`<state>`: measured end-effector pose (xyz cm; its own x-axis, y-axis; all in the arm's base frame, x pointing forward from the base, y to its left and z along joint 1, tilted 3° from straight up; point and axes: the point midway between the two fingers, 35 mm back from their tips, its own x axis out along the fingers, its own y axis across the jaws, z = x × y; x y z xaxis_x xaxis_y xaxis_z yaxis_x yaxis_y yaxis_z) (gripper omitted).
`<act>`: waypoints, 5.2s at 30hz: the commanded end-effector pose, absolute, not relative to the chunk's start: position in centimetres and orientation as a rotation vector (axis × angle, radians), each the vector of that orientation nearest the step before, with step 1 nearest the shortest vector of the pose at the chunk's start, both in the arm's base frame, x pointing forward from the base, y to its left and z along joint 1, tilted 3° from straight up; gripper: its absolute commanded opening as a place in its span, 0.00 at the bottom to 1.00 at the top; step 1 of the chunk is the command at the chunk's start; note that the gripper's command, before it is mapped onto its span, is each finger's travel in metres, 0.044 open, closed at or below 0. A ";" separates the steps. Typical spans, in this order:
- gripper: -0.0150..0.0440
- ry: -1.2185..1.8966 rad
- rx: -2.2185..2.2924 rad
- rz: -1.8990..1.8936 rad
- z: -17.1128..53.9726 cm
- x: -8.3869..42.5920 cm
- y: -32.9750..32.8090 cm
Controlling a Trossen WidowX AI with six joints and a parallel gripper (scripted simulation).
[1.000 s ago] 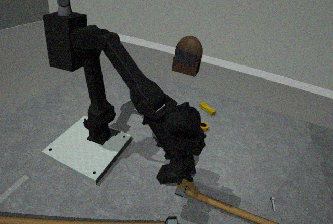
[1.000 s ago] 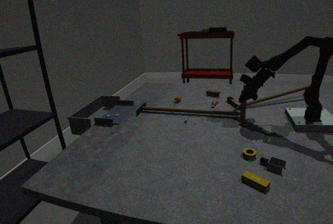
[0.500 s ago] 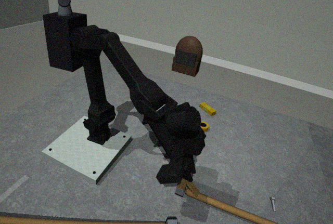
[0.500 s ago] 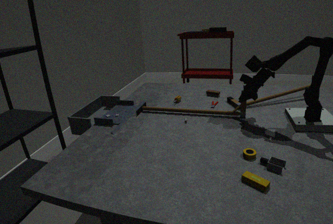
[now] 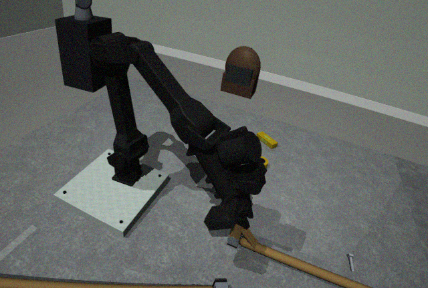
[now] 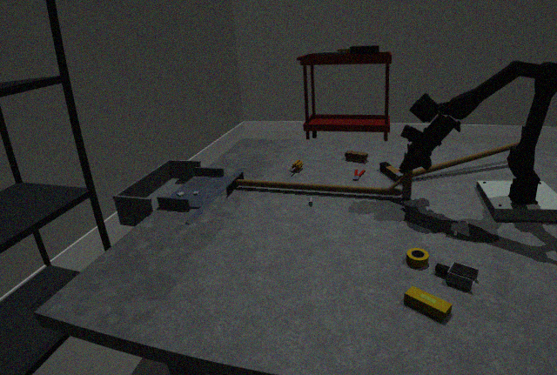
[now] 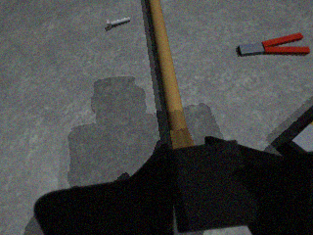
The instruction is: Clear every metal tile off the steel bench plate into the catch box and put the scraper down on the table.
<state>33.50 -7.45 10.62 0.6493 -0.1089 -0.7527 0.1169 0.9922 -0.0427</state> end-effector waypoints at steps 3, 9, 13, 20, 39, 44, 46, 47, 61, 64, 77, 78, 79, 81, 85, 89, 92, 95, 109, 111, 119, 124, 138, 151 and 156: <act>0.25 0.852 0.010 -0.118 10.7 33.6 -6.4; 0.25 0.853 0.010 -0.117 10.6 33.6 -5.6; 0.25 0.853 0.010 -0.115 10.6 33.6 -5.1; 0.25 0.854 0.010 -0.113 10.6 33.6 -4.2; 0.25 0.852 0.009 -0.108 10.5 33.4 -1.7; 0.25 0.851 0.008 -0.107 10.5 33.4 -1.0; 0.25 0.850 0.008 -0.106 10.5 33.3 -0.8; 0.25 0.850 0.008 -0.106 10.5 33.3 -0.7; 0.25 0.850 0.007 -0.100 10.6 33.6 0.2; 0.25 0.850 0.007 -0.099 10.6 34.1 0.3; 0.25 0.848 0.006 -0.094 10.9 36.2 0.6; 0.25 0.848 0.006 -0.094 10.9 36.3 0.7; 0.25 0.848 0.006 -0.093 10.9 36.5 0.7; 0.25 0.847 0.005 -0.092 10.9 36.8 0.7; 0.25 0.847 0.005 -0.091 11.0 37.5 0.8; 0.25 0.846 0.005 -0.089 11.0 38.1 0.8; 0.25 0.846 0.004 -0.088 11.0 38.6 0.9; 0.25 0.845 0.004 -0.087 11.0 39.0 0.9; 0.25 0.844 0.004 -0.086 11.1 40.9 1.0; 0.25 0.844 0.004 -0.086 11.2 41.3 1.1; 0.25 0.843 0.004 -0.085 11.2 42.7 1.2; 0.25 0.842 0.004 -0.085 11.2 43.5 1.2; 0.25 0.841 0.004 -0.085 11.6 45.3 1.1; 0.25 0.840 0.004 -0.086 12.0 47.3 0.9; 0.25 0.839 0.004 -0.086 12.1 48.1 0.9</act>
<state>47.27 0.79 11.37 0.6506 -0.0807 -0.7551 0.0851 0.9958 -0.0331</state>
